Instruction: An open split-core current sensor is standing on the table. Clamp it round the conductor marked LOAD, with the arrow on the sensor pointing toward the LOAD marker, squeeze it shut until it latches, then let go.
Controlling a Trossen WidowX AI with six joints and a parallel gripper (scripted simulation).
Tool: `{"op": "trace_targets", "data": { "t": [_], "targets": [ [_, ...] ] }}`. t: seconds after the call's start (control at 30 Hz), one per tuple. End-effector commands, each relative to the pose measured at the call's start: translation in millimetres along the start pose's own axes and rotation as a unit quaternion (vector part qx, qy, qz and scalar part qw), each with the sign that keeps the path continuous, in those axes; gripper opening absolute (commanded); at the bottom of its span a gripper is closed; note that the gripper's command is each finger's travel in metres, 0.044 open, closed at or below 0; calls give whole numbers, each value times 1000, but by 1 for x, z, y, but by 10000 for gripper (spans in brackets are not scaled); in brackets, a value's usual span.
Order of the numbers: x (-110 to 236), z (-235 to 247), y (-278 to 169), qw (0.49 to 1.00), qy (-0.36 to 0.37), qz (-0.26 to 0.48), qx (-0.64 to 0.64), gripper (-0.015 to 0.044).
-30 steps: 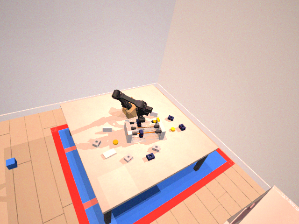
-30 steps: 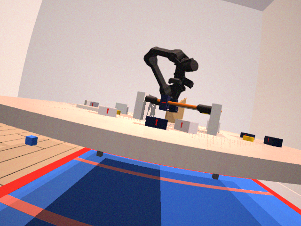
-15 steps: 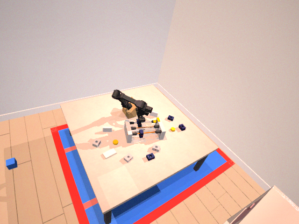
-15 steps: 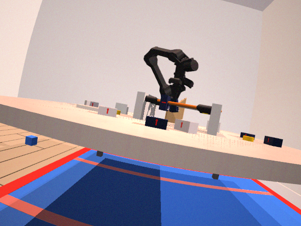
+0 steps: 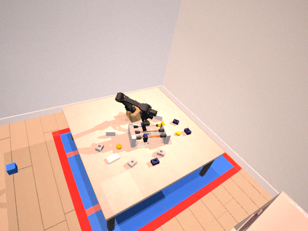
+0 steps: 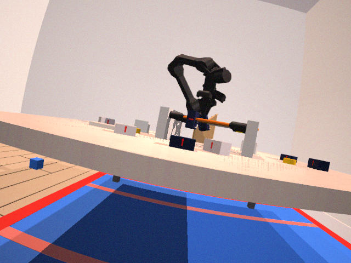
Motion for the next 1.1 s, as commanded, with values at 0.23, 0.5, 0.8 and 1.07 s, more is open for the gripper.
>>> {"op": "trace_targets", "data": {
  "t": [0.23,0.5,0.8,1.07],
  "targets": [
    [0,0,0,1000,0,0,-1,0],
    [0,0,0,1000,0,0,-1,105],
    [0,0,0,1000,0,0,-1,341],
    [0,0,0,1000,0,0,-1,440]
  ]
}}
Point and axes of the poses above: the point midway between the two fingers, 35 mm back from their tips, its own x axis back along the fingers, its own z axis across the jaws, y = z × x, the point moved 3 cm from there along x, back along the fingers, and after that the axes turned 12 degrees about x, right-handed, at the moved point
